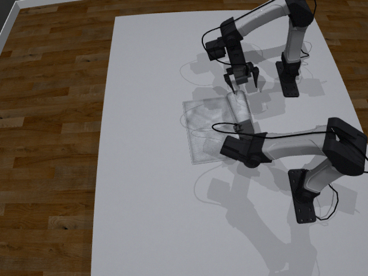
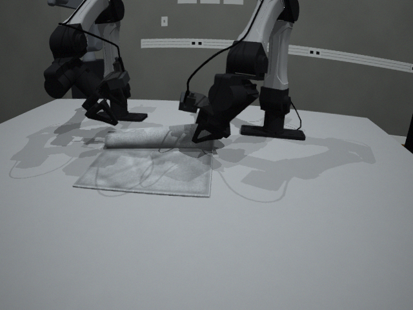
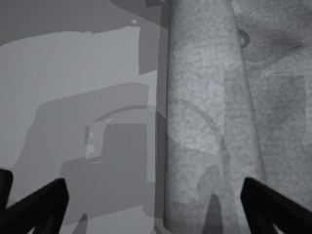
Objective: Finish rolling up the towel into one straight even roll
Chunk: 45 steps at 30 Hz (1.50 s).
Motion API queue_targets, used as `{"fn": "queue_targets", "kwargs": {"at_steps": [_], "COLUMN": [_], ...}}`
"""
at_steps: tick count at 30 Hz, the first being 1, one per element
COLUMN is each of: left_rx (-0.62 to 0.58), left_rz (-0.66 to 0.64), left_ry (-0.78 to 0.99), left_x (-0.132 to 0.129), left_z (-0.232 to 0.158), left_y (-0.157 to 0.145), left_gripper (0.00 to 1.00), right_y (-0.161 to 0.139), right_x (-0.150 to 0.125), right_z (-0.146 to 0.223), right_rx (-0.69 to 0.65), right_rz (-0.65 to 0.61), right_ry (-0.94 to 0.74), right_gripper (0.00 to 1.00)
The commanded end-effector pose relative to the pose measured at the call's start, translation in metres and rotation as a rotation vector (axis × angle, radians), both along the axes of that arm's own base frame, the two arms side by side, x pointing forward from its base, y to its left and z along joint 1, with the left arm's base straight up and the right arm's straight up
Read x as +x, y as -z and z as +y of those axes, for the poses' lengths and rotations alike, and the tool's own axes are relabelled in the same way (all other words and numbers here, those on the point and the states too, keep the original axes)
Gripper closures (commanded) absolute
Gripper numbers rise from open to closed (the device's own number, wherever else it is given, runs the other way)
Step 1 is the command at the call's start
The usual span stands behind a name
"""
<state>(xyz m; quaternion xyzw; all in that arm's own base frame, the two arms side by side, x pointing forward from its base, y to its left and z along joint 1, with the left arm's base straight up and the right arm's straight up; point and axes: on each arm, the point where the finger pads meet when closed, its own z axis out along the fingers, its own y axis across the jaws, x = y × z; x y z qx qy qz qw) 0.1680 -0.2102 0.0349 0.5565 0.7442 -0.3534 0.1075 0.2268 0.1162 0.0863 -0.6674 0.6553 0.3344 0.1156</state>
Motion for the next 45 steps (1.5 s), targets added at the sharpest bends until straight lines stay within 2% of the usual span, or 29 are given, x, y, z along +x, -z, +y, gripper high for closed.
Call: {"fn": "queue_targets", "kwargs": {"at_steps": [1, 6, 8, 14, 30, 45], "left_rx": [-0.031, -0.04, -0.04, -0.047, -0.048, -0.048], "left_rz": [0.15, 0.261, 0.261, 0.345, 0.363, 0.363], "left_ry": [0.041, 0.04, 0.04, 0.039, 0.039, 0.039], "left_x": [-0.011, -0.011, -0.011, -0.011, -0.011, -0.011], "left_z": [0.0, 0.0, 0.0, 0.0, 0.0, 0.0], "left_y": [-0.007, -0.008, -0.008, -0.009, 0.003, 0.003], "left_gripper": [0.72, 0.72, 0.72, 0.72, 0.72, 0.72], "right_y": [-0.001, -0.001, -0.001, -0.002, -0.013, 0.049], "right_x": [0.012, 0.005, 0.005, 0.0, 0.015, 0.01], "right_z": [0.01, 0.016, 0.016, 0.019, 0.019, 0.02], "right_rx": [0.042, 0.07, 0.07, 0.087, 0.11, 0.108], "right_rz": [-0.299, -0.503, -0.503, -0.629, -0.628, -0.628], "right_ry": [0.022, 0.035, 0.035, 0.043, -0.029, -0.023], "right_gripper": [0.07, 0.05, 0.05, 0.03, 0.02, 0.02]}}
